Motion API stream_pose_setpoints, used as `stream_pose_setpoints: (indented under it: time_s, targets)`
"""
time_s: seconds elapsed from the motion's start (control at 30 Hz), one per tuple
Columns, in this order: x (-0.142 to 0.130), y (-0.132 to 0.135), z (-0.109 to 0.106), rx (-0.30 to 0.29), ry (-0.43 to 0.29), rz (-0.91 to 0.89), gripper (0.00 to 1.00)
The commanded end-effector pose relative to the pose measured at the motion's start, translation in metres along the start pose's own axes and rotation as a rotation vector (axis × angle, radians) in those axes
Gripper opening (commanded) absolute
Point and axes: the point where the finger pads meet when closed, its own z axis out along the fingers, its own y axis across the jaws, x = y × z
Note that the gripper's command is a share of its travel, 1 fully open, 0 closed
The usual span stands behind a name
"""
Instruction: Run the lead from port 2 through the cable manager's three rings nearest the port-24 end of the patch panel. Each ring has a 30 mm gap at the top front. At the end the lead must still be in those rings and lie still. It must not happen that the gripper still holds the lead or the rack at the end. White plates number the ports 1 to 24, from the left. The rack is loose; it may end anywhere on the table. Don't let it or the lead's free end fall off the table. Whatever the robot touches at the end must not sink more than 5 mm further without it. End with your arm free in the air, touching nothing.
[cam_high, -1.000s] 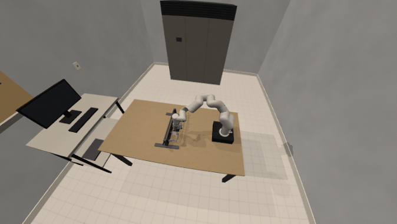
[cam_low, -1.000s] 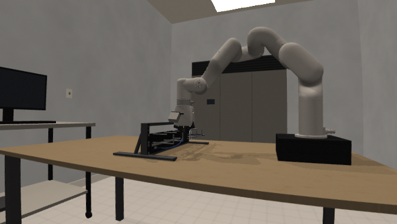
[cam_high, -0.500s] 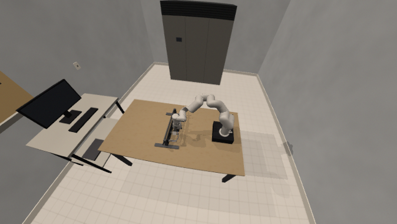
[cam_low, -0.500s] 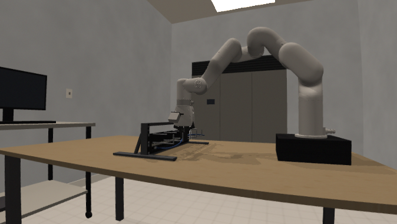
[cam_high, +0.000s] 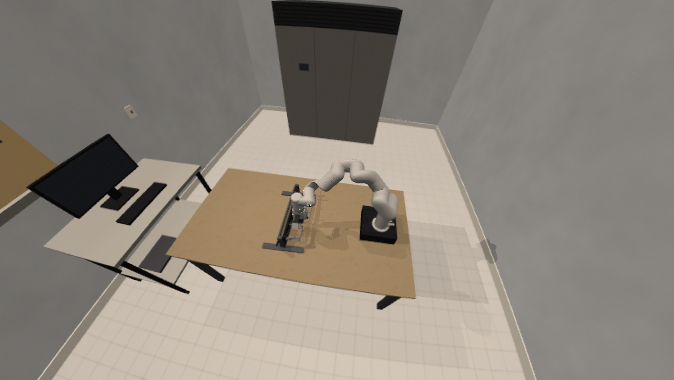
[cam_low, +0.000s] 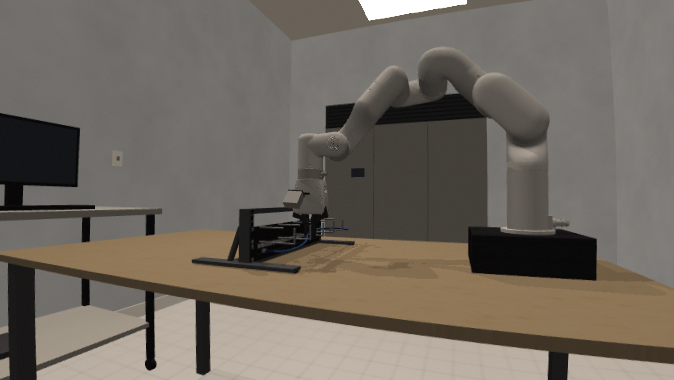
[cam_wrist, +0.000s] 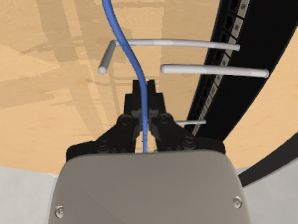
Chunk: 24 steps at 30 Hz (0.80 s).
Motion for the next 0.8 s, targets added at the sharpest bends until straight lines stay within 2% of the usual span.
stream_pose_setpoints:
  time_s: [0.0, 0.77]
  targets:
    - [0.000, 0.008, -0.002, -0.005, 0.000, 0.000, 0.00]
    - [0.000, 0.034, -0.002, -0.005, 0.000, 0.000, 0.00]
